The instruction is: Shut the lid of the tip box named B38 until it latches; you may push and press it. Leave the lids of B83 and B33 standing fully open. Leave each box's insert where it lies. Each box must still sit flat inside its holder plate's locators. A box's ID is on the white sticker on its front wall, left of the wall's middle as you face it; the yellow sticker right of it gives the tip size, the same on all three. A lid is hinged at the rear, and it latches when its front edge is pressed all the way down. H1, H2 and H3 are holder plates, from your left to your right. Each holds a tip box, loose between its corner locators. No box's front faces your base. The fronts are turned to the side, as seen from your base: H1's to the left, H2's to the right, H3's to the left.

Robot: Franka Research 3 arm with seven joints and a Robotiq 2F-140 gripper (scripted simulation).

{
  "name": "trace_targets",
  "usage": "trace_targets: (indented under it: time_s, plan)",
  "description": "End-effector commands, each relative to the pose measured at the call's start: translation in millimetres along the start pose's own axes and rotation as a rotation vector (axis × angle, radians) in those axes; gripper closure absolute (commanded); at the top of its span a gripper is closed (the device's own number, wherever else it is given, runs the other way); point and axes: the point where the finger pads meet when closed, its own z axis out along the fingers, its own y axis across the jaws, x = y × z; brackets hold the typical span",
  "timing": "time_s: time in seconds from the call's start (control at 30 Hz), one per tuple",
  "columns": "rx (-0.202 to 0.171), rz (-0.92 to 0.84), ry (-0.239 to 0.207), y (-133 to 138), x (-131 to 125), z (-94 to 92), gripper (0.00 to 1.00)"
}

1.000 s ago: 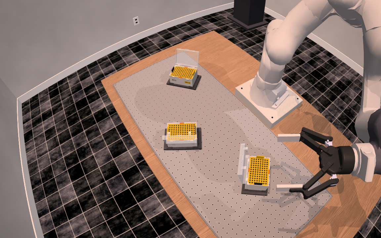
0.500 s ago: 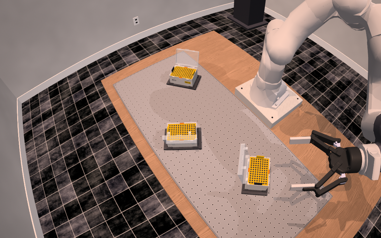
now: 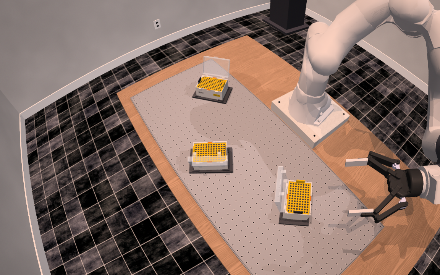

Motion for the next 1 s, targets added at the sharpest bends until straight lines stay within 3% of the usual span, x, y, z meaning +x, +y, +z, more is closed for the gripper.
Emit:
trace_targets:
  time_s: [0.0,0.23,0.97]
  plan:
    - [-0.009,0.018,-0.001,8,-9,-7.4,0.0]
    - [-0.009,0.018,-0.001,8,-9,-7.4,0.0]
    - [-0.009,0.018,-0.001,7,-106,18.4,0.0]
